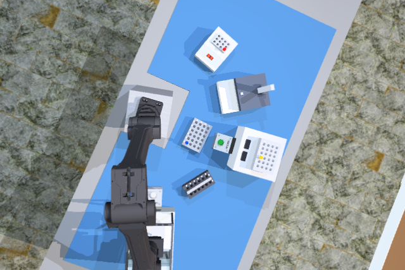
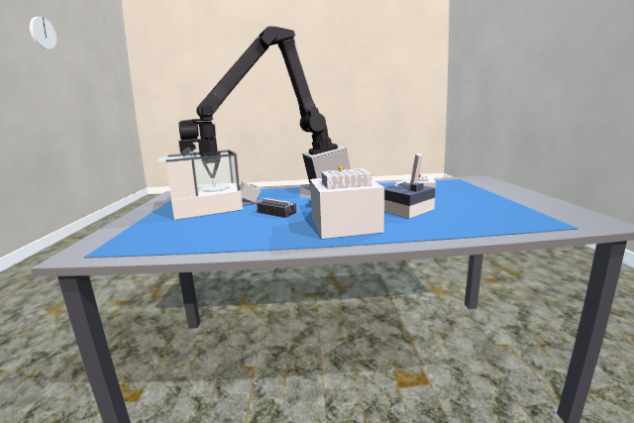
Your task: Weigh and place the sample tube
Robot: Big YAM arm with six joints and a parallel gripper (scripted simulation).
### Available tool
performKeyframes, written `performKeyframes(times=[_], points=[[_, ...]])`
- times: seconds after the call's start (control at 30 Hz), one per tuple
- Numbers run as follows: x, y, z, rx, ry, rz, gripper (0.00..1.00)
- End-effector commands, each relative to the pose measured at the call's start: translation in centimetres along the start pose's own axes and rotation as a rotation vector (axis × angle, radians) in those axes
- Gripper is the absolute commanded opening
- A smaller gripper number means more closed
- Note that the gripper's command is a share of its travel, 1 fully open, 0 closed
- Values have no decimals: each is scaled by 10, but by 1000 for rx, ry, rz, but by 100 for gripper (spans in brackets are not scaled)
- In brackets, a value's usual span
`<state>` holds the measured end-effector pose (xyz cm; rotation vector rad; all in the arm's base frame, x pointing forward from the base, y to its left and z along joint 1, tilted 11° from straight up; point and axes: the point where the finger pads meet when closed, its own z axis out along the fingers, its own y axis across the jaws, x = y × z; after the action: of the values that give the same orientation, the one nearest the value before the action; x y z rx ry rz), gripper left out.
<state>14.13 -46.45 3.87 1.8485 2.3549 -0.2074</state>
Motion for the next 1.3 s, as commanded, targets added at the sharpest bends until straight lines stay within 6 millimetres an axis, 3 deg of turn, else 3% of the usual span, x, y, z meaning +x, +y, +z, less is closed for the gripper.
performKeyframes(times=[0.0,0.6,0.7,0.93,0.97,1.27], points=[[0,-5,0,2,-8,-4,9],[0,-5,0,2,-8,-4,9],[0,-5,-10,1,-12,-3,9],[1,-5,-13,1,-10,-4,9],[-11,0,-11,-1,-26,0,9],[-11,0,-11,-1,-26,0,9]])
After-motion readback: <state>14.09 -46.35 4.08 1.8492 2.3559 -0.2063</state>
